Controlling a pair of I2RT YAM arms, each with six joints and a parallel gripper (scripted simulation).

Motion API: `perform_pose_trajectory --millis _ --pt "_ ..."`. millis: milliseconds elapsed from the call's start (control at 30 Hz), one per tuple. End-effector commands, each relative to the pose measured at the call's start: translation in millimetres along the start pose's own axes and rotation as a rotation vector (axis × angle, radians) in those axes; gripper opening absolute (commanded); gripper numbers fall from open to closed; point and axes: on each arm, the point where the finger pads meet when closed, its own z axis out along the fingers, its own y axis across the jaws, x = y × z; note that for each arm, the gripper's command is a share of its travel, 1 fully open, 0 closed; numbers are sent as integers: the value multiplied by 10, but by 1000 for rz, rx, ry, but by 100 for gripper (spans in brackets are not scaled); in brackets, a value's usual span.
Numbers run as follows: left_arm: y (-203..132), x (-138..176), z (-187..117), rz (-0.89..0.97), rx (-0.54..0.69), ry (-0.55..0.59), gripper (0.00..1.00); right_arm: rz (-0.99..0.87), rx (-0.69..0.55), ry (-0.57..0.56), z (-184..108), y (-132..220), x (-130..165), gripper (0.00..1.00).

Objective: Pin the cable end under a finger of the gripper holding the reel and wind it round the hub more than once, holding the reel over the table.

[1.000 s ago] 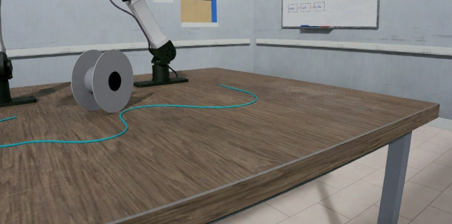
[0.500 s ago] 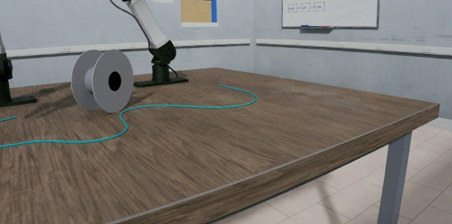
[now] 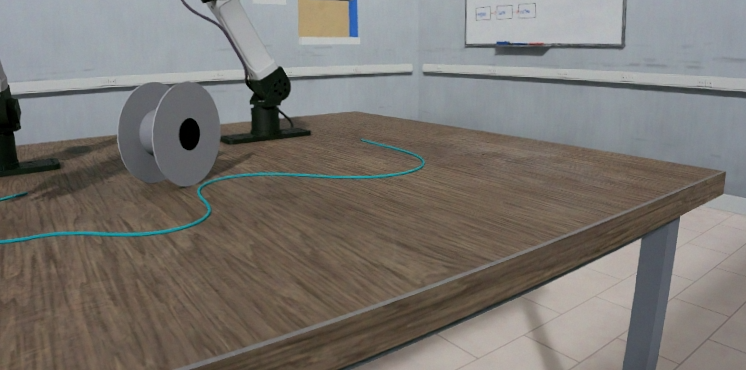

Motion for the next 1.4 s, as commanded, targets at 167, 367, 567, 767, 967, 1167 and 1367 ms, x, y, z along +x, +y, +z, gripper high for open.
perform_pose_trajectory --millis 167,367,567,767,967,1167,1367 --pt "24 9 -4 -6 -12 -5 100 17 15 78 -7 -23 115 30" --pt "24 9 -4 -6 -12 -5 100 16 17 90 5 -26 134 30" --pt "24 9 -4 -6 -12 -5 100 16 15 81 22 -20 99 30" --pt "24 9 -4 -6 -12 -5 100 16 19 104 158 -28 165 30" --pt "24 9 -4 -6 -12 -5 100 13 19 103 283 -15 156 30" --pt "24 9 -4 -6 -12 -5 100 10 21 113 414 -6 178 30" --pt "24 9 -4 -6 -12 -5 100 5 18 98 580 21 142 30"
